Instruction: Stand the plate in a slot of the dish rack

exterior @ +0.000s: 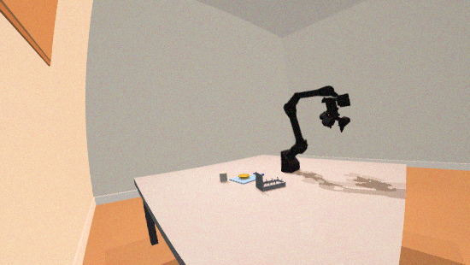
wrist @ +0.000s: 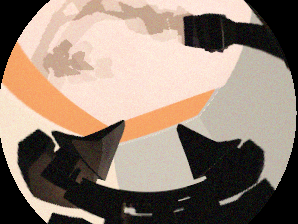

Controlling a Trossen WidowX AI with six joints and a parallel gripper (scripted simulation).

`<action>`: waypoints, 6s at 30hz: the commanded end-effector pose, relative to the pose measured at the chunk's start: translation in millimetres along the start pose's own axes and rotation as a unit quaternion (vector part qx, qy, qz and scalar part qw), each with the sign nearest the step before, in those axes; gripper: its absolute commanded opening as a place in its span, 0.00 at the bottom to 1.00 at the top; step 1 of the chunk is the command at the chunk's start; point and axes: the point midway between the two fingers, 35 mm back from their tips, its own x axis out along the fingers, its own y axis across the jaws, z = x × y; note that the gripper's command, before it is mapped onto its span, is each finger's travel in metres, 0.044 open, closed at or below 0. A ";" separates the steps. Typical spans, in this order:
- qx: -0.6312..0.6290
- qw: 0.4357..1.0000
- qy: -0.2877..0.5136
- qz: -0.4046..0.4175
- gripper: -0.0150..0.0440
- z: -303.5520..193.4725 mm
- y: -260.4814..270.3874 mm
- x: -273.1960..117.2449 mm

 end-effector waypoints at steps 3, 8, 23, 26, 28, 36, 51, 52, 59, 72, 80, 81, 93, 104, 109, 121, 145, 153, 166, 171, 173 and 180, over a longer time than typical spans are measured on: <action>0.009 1.000 -0.023 0.008 0.93 6.0 8.3 8.8; 0.001 0.997 -0.071 0.017 0.93 16.0 31.6 24.1; -0.064 0.968 -0.241 -0.027 0.93 136.9 147.2 41.8; -0.071 0.961 -0.265 -0.045 0.93 179.4 159.3 30.1; -0.073 0.958 -0.273 -0.056 0.93 203.8 163.6 21.3; -0.070 0.956 -0.274 -0.076 0.93 317.2 152.7 -36.5; -0.051 0.964 -0.258 -0.047 0.93 446.3 21.2 -129.9; -0.058 0.964 -0.255 -0.040 0.93 453.8 7.1 -135.6; -0.113 0.959 -0.258 0.020 0.93 491.2 -104.1 -161.5; -0.173 0.936 -0.295 0.086 0.93 501.9 -215.9 -157.6; -0.172 0.936 -0.295 0.086 0.93 534.7 -202.4 -112.1; -0.173 0.936 -0.295 0.086 0.93 540.6 -199.0 -100.9; -0.174 0.935 -0.295 0.088 0.93 559.1 -186.2 -55.4; -0.174 0.935 -0.295 0.088 0.93 568.7 -182.1 -40.5; -0.174 0.935 -0.295 0.088 0.93 572.9 -180.2 -33.6; -0.174 0.935 -0.295 0.089 0.93 581.6 -175.3 -16.7; -0.174 0.935 -0.294 0.090 0.81 584.4 -173.3 -10.4; -0.173 0.935 -0.296 0.087 0.49 578.9 -180.3 -31.3; -0.168 0.934 -0.306 0.080 0.25 552.3 -202.9 -93.3; -0.169 0.934 -0.304 0.080 0.25 543.8 -209.1 -109.8; -0.169 0.934 -0.303 0.081 0.25 540.5 -211.3 -115.7; -0.170 0.935 -0.300 0.082 0.25 529.1 -218.1 -135.4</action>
